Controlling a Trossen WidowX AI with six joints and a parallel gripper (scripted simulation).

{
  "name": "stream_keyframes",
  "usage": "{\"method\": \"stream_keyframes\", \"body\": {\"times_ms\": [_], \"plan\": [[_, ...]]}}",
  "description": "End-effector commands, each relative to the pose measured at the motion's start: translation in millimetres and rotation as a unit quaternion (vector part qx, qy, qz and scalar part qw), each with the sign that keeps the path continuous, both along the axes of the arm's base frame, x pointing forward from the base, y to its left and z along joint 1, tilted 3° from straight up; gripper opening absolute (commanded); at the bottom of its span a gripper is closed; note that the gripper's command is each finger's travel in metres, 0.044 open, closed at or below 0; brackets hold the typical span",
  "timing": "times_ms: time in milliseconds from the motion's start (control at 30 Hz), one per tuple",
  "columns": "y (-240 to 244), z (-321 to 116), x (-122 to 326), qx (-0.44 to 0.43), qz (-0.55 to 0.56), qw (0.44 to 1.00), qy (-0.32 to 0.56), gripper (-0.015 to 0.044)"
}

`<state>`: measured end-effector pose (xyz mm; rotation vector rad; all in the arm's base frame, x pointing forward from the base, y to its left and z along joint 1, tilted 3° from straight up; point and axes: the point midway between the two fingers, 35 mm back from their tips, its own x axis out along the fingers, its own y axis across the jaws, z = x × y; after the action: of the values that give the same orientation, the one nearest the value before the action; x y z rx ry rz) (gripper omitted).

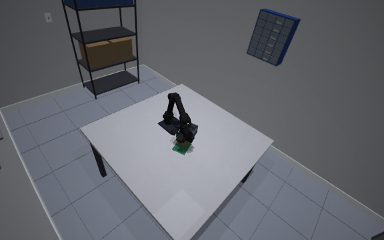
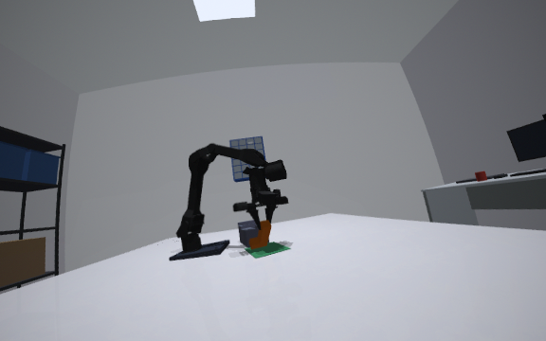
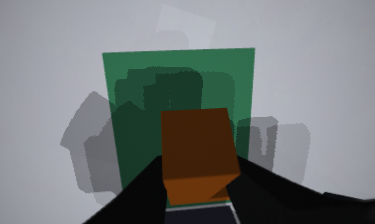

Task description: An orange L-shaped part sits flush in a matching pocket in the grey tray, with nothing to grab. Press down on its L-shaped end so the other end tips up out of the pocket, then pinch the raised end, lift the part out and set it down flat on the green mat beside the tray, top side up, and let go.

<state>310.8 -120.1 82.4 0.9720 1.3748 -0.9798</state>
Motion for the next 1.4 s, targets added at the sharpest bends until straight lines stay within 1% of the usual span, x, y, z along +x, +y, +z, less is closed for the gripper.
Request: {"method": "stream_keyframes", "body": {"times_ms": [0,333,400,500,633,700,1367], "plan": [[0,0,0,0.0,0.0,1.0,0.0,0.0],[0,2,0,0.0,0.0,1.0,0.0,0.0262],[-1,11,2,0.0,0.0,1.0,0.0,0.0315],[-2,37,5,-0.001,0.001,1.0,0.0,0.0394],[-2,81,3,-0.001,0.002,1.0,0.0,0.04],[-1,88,3,-0.001,0.002,1.0,0.0,0.04],[-2,85,5,-0.004,0.0,1.0,-0.009,0.04]]}}
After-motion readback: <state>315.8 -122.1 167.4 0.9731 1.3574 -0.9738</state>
